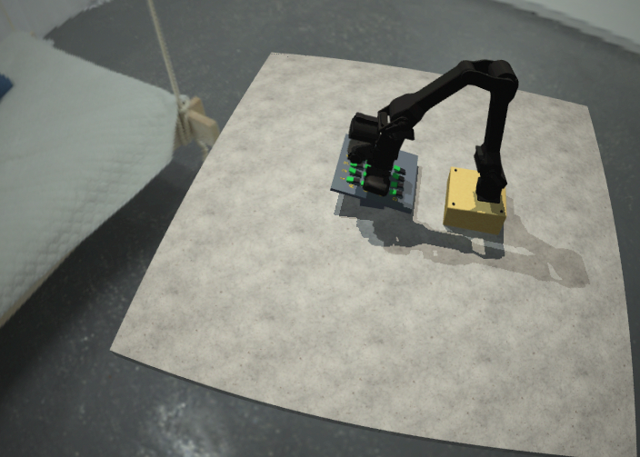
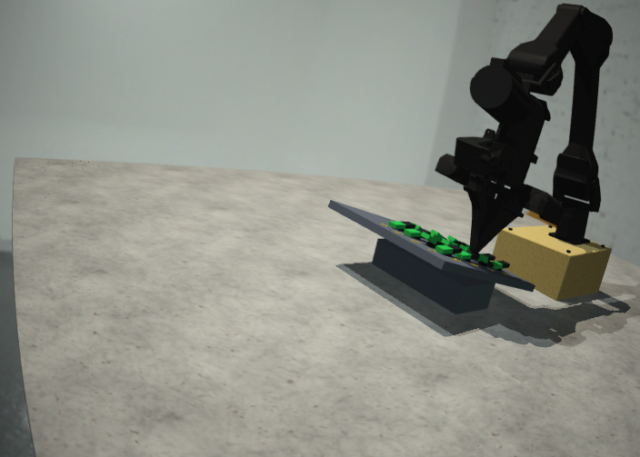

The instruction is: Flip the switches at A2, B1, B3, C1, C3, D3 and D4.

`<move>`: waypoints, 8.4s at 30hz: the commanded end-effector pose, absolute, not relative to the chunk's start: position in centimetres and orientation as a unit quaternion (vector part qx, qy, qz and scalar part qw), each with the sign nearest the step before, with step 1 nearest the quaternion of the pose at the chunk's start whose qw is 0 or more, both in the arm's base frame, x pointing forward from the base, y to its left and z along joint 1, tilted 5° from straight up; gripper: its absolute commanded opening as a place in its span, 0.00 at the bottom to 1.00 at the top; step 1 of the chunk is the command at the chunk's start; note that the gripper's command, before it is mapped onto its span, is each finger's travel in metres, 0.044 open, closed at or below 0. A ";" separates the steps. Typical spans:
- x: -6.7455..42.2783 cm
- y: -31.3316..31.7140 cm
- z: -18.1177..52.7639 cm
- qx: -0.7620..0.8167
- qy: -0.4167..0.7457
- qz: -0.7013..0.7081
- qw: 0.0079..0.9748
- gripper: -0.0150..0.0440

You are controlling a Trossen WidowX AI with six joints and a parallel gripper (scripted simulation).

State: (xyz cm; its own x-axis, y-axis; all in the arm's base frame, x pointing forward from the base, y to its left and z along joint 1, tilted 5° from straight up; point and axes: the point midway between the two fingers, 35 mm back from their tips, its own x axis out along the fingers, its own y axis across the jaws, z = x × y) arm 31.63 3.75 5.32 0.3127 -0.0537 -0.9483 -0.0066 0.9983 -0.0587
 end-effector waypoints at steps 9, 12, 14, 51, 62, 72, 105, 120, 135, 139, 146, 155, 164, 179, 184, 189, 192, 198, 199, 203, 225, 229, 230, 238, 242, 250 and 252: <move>31.7 3.7 5.1 -0.028 0.586 -0.014 0.810 0.25; 31.7 3.7 5.1 -0.028 0.586 -0.014 0.810 0.25; 31.7 3.7 5.1 -0.028 0.586 -0.014 0.810 0.25; 31.8 -1.7 12.1 -0.030 0.596 -0.016 0.802 0.25; 32.9 -1.9 8.7 -0.030 0.606 -0.016 0.795 0.25; 33.3 -2.0 7.5 -0.030 0.606 -0.016 0.795 0.25; 33.6 -2.1 6.4 -0.030 0.606 -0.017 0.795 0.25; 33.7 -2.1 6.2 -0.030 0.606 -0.017 0.795 0.25; 33.7 -2.1 6.0 -0.030 0.606 -0.017 0.795 0.25; 33.8 -2.1 5.9 -0.030 0.606 -0.017 0.795 0.25; 33.8 -2.1 5.9 -0.030 0.606 -0.017 0.795 0.25; 31.8 -1.7 12.1 -0.030 0.596 -0.016 0.802 0.25; 28.5 3.4 10.7 -0.028 0.598 -0.014 0.801 0.25; 29.1 3.8 6.7 -0.028 0.608 -0.015 0.793 0.25; 29.3 3.8 6.1 -0.028 0.608 -0.015 0.793 0.25; 29.5 3.7 5.6 -0.028 0.608 -0.015 0.793 0.25; 29.6 3.7 5.1 -0.028 0.608 -0.015 0.793 0.25; 29.7 3.7 4.8 -0.028 0.608 -0.015 0.794 0.25; 29.7 3.7 4.8 -0.028 0.608 -0.015 0.794 0.25; 29.7 3.7 4.8 -0.028 0.608 -0.015 0.794 0.25; 29.7 3.7 4.7 -0.028 0.608 -0.015 0.794 0.25; 29.7 3.7 4.6 -0.028 0.608 -0.015 0.794 0.25; 29.8 3.7 4.6 -0.028 0.608 -0.015 0.794 0.25; 29.8 3.7 4.5 -0.028 0.608 -0.015 0.794 0.25; 29.8 3.7 4.5 -0.028 0.608 -0.015 0.794 0.25; 29.8 3.7 4.4 -0.028 0.608 -0.015 0.794 0.25; 29.8 3.6 4.3 -0.028 0.608 -0.015 0.794 0.25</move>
